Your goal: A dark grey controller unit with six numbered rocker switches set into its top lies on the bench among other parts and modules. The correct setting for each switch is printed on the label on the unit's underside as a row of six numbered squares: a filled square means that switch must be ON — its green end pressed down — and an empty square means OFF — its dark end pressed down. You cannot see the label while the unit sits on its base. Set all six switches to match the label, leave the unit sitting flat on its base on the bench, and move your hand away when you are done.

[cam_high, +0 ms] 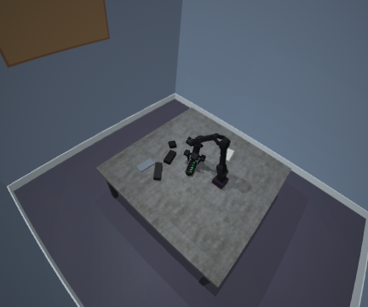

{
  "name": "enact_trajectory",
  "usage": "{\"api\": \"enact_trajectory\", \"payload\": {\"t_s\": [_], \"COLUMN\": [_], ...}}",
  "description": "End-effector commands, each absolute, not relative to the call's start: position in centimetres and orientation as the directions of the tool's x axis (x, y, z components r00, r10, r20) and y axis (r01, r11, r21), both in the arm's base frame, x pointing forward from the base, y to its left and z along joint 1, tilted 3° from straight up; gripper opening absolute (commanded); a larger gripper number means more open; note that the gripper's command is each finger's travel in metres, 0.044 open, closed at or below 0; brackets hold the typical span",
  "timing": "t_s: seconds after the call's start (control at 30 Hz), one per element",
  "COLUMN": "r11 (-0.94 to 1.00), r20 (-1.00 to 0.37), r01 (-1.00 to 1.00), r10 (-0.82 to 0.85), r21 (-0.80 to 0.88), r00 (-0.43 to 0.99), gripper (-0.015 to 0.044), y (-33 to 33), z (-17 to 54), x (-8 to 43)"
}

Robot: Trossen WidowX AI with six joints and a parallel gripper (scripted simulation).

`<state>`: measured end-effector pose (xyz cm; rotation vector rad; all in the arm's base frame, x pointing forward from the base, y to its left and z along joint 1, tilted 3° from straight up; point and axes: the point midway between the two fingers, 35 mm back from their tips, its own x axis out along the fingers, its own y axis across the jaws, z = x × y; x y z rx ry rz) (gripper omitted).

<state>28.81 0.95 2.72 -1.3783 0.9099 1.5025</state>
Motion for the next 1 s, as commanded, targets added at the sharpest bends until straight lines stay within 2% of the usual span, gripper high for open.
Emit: {"api": "enact_trajectory", "payload": {"t_s": [0.0,0.33,0.97], "r11": [-0.350,-0.350,-0.350], "r20": [-0.992,-0.992,-0.993], "r01": [-0.936,-0.936,-0.936], "r10": [0.129,0.129,0.122], "r21": [-0.038,-0.038,-0.038], "r00": [-0.008,-0.008,-0.006], "gripper": [0.0393,0.0327,0.0336], "y": [1.00,1.00,1.34], "z": [2.41,2.41,3.17], "x": [28.55,28.55,28.40]}}
